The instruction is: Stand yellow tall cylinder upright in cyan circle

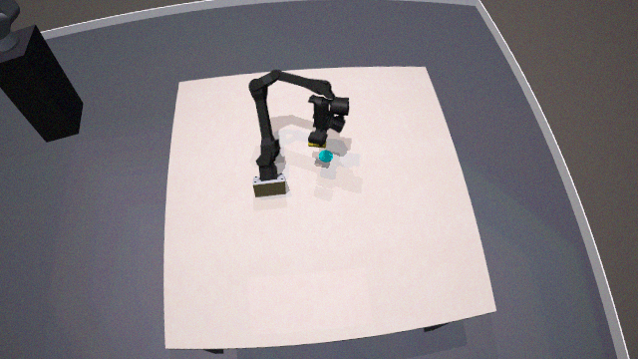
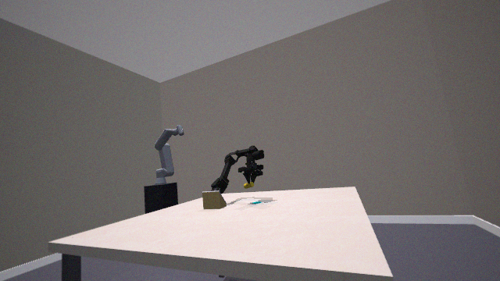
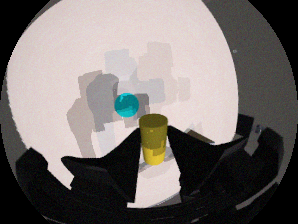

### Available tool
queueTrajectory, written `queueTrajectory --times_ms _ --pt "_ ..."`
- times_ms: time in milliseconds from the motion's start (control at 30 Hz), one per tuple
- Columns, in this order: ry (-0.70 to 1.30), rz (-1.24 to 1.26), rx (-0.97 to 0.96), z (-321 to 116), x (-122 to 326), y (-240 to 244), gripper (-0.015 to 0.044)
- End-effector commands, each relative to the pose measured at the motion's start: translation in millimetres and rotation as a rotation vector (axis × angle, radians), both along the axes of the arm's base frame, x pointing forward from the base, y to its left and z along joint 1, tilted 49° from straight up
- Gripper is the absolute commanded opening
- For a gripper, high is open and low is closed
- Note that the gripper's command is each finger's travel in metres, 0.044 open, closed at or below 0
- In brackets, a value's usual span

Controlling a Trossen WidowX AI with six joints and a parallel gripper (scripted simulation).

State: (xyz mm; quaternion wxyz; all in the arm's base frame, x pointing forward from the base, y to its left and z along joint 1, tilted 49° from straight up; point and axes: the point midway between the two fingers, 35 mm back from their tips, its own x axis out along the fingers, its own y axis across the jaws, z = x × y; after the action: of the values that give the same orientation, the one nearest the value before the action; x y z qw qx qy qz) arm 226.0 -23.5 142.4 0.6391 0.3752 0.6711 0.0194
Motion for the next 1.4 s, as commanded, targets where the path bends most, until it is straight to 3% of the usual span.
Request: queueTrajectory --times_ms 0,1367 --pt "0.0 0.0 -0.032 -2 -2 1 0.0105" --pt "-0.054 -0.033 -0.27 -14 -10 5 0.0105"
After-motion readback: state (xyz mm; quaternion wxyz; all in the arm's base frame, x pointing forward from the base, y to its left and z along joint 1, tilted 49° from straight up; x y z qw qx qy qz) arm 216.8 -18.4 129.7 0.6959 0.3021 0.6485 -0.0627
